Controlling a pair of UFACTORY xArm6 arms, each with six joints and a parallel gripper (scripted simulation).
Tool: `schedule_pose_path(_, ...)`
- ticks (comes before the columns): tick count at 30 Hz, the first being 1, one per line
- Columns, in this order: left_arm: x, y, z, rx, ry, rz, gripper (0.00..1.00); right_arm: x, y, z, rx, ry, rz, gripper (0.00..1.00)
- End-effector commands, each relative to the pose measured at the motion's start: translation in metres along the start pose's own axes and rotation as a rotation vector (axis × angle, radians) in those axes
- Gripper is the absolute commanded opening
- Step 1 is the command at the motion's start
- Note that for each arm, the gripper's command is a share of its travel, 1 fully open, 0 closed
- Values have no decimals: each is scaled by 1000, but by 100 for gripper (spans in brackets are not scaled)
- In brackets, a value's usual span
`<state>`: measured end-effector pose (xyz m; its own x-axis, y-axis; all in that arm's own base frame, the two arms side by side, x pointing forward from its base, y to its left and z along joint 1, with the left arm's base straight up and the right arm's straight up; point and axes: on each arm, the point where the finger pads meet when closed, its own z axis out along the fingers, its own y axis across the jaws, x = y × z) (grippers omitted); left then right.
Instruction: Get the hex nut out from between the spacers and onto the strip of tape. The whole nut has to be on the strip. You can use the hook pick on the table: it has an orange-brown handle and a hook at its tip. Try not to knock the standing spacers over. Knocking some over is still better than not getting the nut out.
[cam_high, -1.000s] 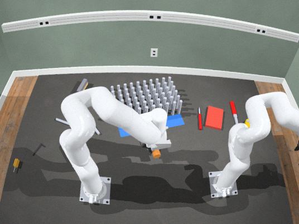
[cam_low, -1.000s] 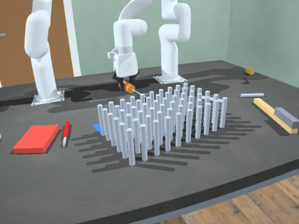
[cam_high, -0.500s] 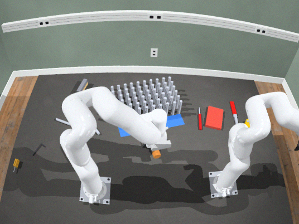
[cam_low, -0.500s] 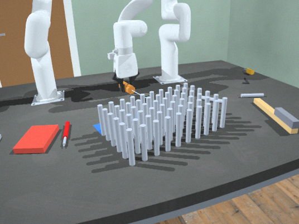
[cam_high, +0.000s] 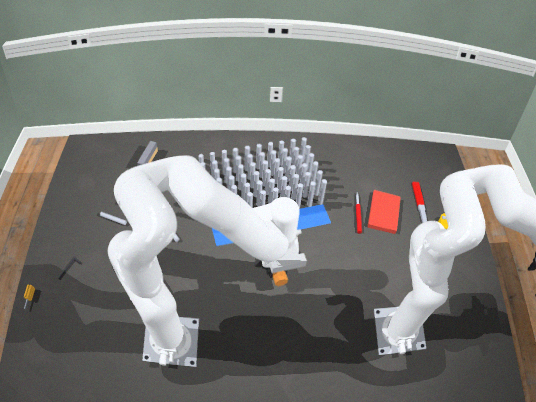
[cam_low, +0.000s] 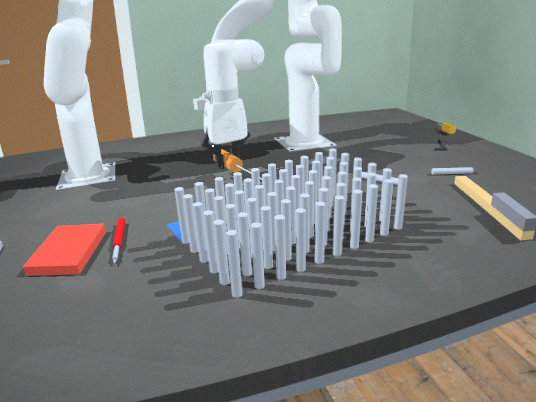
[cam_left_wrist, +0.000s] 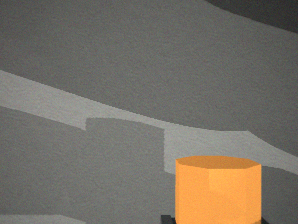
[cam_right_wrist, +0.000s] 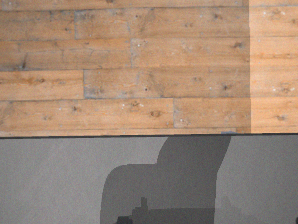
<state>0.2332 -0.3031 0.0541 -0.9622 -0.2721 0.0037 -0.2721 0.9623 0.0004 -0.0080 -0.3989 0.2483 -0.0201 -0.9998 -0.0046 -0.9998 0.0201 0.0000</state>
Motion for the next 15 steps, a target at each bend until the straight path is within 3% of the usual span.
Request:
schedule_pose_path(1, -1, -1, 10, 3, -1, 0, 0, 1, 0, -2, 0, 5, 0, 100)
schedule_pose_path(15, -1, -1, 21, 3, -1, 0, 0, 1, 0, -2, 0, 5, 0, 100)
